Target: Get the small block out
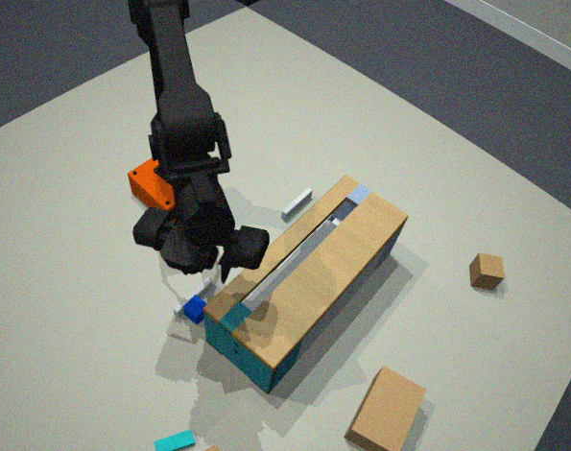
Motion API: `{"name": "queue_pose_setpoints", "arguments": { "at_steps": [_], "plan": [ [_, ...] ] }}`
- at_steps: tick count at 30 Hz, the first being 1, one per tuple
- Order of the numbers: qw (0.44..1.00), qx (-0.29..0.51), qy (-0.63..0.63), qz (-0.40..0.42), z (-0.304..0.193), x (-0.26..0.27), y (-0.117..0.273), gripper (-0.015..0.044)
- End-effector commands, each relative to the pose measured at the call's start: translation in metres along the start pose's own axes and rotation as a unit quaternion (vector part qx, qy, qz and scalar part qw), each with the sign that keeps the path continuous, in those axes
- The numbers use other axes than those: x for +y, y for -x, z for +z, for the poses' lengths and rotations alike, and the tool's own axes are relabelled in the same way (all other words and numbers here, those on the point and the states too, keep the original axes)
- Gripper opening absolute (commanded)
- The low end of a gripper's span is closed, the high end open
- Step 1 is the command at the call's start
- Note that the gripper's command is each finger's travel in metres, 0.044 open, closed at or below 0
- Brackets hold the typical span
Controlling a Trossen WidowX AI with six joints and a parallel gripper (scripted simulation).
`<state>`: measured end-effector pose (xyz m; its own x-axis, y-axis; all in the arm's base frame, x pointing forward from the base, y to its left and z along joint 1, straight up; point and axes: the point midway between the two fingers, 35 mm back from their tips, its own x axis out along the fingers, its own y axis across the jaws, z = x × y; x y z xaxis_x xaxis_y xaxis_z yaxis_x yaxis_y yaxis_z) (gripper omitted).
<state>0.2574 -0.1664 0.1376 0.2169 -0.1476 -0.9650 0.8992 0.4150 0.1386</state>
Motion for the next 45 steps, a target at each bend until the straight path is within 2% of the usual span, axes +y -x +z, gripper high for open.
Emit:
{"name": "queue_pose_setpoints", "arguments": {
  "at_steps": [1, 8, 17, 19, 38, 45],
  "plan": [
    [0.889, 0.042, -0.453, 0.051, 0.000, -0.010, 0.001, 0.0285],
    [0.766, 0.069, -0.636, 0.061, 0.002, -0.014, 0.004, 0.0285],
    [0.560, 0.107, -0.820, 0.059, 0.004, -0.019, 0.007, 0.0285],
    [0.530, 0.111, -0.838, 0.058, 0.004, -0.020, 0.007, 0.0285],
    [0.528, 0.111, -0.840, 0.057, 0.004, -0.020, 0.005, 0.0285],
    [0.528, 0.111, -0.840, 0.057, -0.016, -0.029, -0.082, 0.0285]
  ]
}}
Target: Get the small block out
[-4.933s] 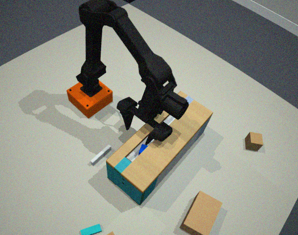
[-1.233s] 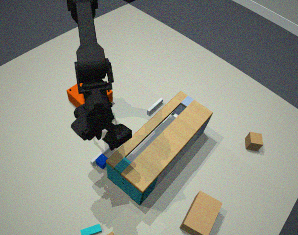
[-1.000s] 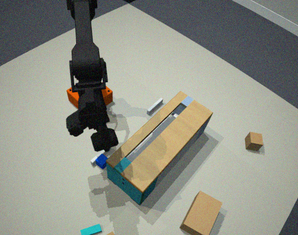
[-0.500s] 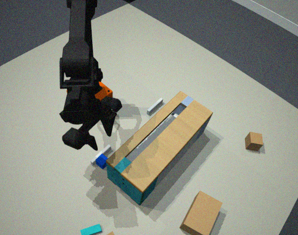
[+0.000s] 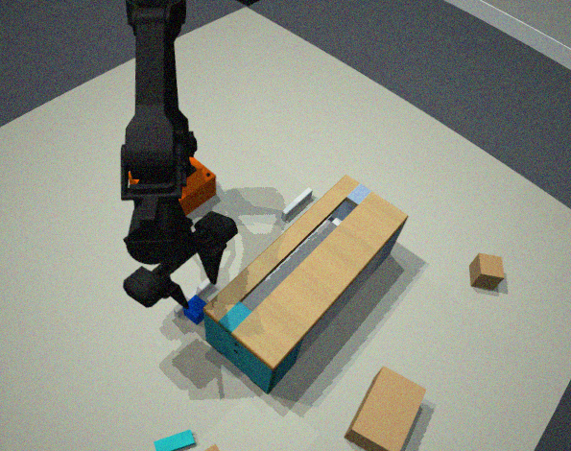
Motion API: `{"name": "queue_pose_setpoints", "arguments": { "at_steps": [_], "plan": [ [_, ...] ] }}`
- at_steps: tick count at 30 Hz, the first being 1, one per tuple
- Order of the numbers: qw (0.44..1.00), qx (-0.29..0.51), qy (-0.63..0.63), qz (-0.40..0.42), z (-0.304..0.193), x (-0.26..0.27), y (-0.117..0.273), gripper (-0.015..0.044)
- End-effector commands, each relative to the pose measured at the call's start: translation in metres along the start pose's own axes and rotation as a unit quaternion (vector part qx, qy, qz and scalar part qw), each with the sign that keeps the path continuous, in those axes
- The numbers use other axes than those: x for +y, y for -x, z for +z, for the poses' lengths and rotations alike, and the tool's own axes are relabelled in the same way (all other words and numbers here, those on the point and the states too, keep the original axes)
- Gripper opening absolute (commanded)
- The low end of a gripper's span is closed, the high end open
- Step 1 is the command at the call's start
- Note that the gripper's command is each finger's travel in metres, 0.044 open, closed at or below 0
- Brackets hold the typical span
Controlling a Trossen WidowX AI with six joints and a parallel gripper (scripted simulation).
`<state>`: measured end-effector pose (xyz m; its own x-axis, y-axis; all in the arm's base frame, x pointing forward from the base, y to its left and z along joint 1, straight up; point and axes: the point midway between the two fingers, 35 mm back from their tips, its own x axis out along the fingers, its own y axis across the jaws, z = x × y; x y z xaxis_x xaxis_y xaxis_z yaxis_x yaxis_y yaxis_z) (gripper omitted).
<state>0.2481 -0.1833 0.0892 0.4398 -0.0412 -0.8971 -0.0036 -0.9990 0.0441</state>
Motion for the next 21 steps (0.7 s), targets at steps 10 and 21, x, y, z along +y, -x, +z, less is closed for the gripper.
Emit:
{"name": "queue_pose_setpoints", "arguments": {
  "at_steps": [10, 21],
  "plan": [
    [1.000, -0.009, -0.006, -0.010, 0.025, -0.008, -0.041, 0.0285],
    [1.000, -0.009, -0.006, -0.010, 0.032, -0.007, -0.057, 0.0285]
  ]
}}
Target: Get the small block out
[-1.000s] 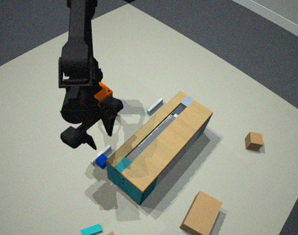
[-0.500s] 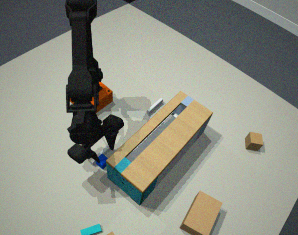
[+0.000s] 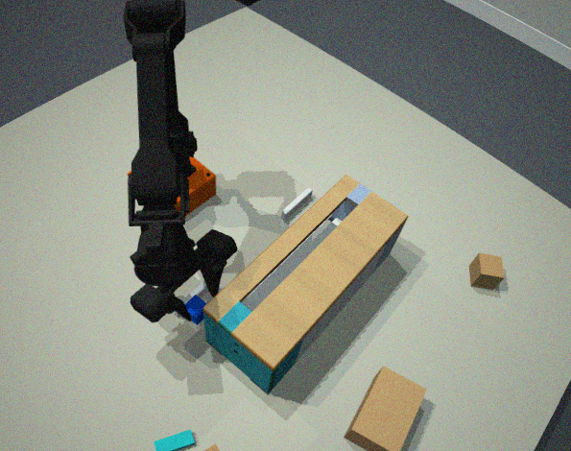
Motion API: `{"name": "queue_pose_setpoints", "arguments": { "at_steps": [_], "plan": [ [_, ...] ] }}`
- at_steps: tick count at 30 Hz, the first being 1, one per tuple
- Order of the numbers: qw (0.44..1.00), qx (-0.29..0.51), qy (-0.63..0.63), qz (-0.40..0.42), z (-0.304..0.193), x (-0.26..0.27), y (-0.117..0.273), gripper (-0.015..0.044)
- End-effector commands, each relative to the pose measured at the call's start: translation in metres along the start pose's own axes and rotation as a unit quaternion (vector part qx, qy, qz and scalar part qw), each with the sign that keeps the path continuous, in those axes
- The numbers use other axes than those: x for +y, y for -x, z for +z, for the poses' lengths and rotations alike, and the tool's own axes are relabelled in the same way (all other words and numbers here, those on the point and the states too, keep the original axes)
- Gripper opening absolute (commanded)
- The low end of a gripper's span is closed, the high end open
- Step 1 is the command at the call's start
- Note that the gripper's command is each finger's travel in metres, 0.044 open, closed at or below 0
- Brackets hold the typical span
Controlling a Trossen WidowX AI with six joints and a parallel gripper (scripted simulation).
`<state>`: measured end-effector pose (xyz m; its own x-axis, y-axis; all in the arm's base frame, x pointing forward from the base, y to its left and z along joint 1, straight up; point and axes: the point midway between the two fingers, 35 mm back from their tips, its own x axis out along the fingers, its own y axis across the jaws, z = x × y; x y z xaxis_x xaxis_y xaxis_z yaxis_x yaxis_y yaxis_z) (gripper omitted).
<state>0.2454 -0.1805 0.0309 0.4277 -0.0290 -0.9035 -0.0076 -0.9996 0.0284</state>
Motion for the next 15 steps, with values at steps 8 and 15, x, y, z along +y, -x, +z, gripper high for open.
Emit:
{"name": "queue_pose_setpoints", "arguments": {
  "at_steps": [8, 15],
  "plan": [
    [1.000, -0.002, -0.001, -0.004, 0.010, -0.001, -0.018, 0.0285],
    [1.000, -0.002, 0.000, -0.004, 0.015, -0.001, -0.027, 0.0285]
  ]
}}
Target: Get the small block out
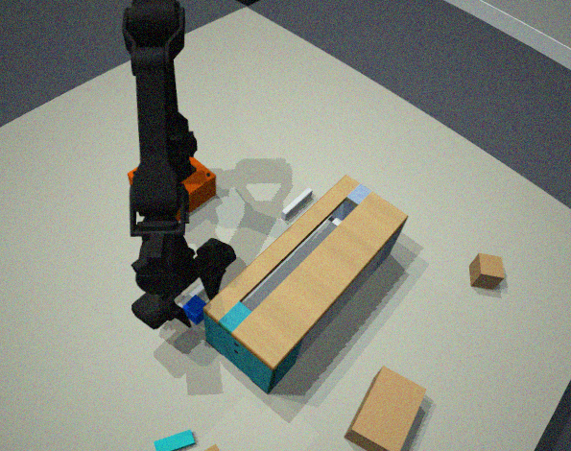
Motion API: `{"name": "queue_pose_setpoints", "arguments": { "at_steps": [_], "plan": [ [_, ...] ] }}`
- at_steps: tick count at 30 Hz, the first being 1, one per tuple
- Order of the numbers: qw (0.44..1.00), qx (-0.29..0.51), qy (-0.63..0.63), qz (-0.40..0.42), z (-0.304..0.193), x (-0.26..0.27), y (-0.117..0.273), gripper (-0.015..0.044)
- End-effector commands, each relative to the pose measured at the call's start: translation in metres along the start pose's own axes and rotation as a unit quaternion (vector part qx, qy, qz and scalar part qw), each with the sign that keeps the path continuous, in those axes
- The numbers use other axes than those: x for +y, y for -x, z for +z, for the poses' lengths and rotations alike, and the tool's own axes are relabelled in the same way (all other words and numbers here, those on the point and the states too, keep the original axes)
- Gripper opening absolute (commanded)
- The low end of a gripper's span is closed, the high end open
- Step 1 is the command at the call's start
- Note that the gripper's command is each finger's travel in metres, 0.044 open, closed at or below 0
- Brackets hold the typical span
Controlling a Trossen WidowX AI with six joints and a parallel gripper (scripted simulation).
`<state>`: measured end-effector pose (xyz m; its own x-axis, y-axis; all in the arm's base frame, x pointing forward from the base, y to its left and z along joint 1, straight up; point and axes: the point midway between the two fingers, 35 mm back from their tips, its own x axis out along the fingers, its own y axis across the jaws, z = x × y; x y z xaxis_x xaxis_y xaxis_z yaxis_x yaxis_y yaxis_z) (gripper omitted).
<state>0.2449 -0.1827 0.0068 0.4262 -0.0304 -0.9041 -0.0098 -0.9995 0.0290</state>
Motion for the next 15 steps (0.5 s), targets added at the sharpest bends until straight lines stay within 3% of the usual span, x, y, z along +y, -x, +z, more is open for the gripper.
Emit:
{"name": "queue_pose_setpoints", "arguments": {
  "at_steps": [1, 9, 15],
  "plan": [
    [1.000, -0.001, 0.000, -0.005, 0.0051, -0.0021, -0.0071, 0.0285],
    [1.000, -0.001, 0.000, -0.005, 0.0102, -0.0024, -0.0157, 0.0285],
    [1.000, -0.001, 0.000, -0.005, 0.0102, -0.0024, -0.0157, 0.0127]
  ]
}}
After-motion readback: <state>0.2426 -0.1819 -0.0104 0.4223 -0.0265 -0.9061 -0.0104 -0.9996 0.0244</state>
